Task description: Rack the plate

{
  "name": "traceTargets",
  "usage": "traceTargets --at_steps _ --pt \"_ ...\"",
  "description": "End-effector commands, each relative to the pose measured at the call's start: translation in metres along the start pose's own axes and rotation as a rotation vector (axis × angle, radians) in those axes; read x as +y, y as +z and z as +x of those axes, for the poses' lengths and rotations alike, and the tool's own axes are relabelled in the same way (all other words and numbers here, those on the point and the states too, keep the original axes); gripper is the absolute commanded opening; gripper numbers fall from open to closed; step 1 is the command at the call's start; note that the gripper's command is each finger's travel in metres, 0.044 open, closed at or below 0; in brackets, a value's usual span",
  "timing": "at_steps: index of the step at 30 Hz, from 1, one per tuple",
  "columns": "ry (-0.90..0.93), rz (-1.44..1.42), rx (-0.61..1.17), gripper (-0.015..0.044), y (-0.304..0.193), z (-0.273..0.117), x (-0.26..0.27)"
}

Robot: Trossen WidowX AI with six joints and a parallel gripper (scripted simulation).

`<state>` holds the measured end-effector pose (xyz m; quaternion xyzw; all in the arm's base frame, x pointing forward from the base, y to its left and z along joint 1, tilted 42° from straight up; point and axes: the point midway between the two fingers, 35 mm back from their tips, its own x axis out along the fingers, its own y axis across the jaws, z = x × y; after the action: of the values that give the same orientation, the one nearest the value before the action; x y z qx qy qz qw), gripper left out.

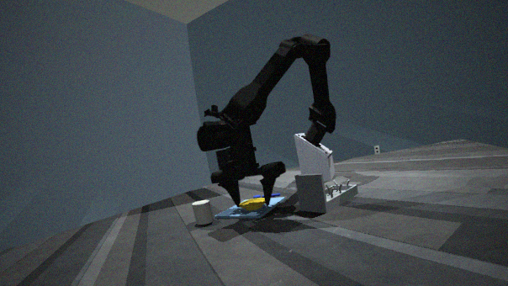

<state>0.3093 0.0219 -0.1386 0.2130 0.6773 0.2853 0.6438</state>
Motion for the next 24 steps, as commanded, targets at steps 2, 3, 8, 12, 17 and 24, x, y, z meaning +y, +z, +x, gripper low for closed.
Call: traceTargets --at_steps 2,3,8,12,17,24 --pt "0.006 0.004 0.005 0.0393 -0.002 0.003 0.001" --pt "0.006 0.004 0.005 0.0393 -0.002 0.003 0.001" --pt "0.006 0.004 0.005 0.0359 -0.002 0.003 0.001" --pt "0.006 0.004 0.005 0.0333 -0.002 0.003 0.001" --pt "0.005 0.004 0.004 0.0241 0.000 -0.001 0.001" --pt "-0.004 0.005 0.002 0.0057 0.008 -0.046 -0.005"
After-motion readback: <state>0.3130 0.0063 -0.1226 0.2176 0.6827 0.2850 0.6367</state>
